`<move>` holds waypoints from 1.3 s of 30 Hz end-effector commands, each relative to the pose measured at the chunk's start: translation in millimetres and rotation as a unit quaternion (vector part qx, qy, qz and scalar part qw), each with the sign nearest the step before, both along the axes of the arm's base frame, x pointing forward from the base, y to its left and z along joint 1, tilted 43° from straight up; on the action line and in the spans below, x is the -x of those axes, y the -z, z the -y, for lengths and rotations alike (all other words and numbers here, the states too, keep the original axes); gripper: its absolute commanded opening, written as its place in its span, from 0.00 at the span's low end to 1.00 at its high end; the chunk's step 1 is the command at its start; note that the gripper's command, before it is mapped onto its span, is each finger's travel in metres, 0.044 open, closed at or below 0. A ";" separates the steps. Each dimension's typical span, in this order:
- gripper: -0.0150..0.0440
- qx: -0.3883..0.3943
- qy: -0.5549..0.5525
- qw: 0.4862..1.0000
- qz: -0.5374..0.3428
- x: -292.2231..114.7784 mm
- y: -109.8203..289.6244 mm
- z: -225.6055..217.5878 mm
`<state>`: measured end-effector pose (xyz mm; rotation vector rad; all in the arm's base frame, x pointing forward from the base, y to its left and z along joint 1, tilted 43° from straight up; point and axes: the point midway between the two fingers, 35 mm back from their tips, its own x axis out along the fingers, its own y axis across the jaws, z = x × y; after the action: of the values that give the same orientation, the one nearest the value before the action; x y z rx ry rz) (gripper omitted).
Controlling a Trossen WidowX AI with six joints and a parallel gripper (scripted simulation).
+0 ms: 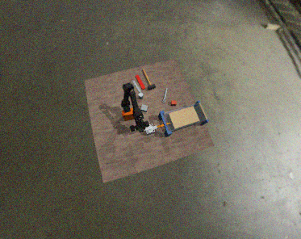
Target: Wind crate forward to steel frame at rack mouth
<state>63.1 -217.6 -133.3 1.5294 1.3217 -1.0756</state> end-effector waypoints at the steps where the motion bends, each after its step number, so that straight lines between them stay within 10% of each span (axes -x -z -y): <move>1: 0.25 0.007 -0.002 1.000 -0.002 0.1 10.5 9.3; 39: 0.25 0.009 -0.002 1.000 -0.001 -28.6 51.6 63.1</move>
<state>84.5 -277.4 -179.6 1.5028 1.3276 -1.0921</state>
